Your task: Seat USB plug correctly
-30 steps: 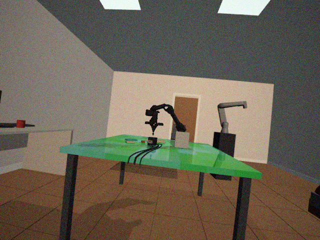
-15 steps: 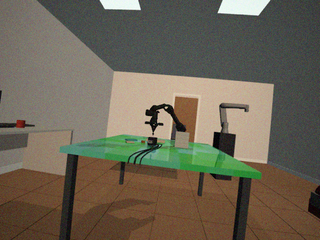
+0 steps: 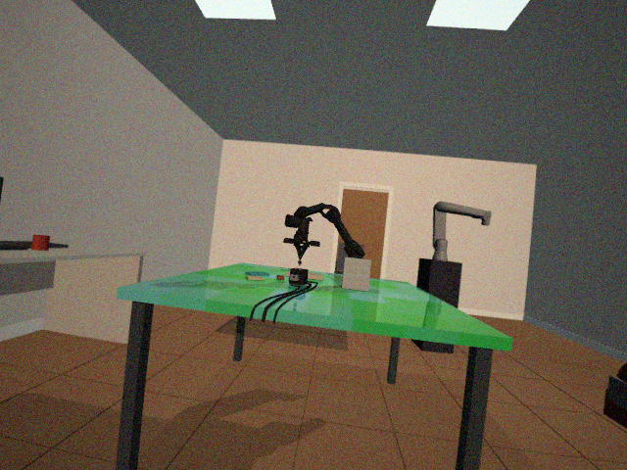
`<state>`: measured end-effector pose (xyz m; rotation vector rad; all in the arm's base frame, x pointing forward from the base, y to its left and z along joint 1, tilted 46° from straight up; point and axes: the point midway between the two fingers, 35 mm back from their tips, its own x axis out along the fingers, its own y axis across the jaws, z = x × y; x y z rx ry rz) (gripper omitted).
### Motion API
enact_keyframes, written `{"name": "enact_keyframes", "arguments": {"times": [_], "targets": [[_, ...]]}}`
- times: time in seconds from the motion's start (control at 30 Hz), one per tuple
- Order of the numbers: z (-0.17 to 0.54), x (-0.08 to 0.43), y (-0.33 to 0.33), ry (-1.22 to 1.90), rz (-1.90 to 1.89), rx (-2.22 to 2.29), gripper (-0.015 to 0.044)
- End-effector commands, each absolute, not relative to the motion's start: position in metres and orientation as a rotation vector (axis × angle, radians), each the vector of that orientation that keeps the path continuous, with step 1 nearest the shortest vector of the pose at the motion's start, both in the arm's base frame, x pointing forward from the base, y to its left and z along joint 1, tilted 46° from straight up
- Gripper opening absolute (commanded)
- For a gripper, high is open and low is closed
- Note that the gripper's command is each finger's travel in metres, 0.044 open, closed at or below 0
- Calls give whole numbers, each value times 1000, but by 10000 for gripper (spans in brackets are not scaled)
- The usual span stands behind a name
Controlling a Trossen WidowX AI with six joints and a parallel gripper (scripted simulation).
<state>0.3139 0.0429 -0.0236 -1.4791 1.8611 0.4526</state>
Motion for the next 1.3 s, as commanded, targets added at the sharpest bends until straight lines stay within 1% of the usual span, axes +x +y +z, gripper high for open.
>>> {"name": "enact_keyframes", "arguments": {"times": [0.0,1.27], "targets": [[-24,314,43,1857,464,-1477,0],[-29,314,41,1832,495,-1469,0]]}}
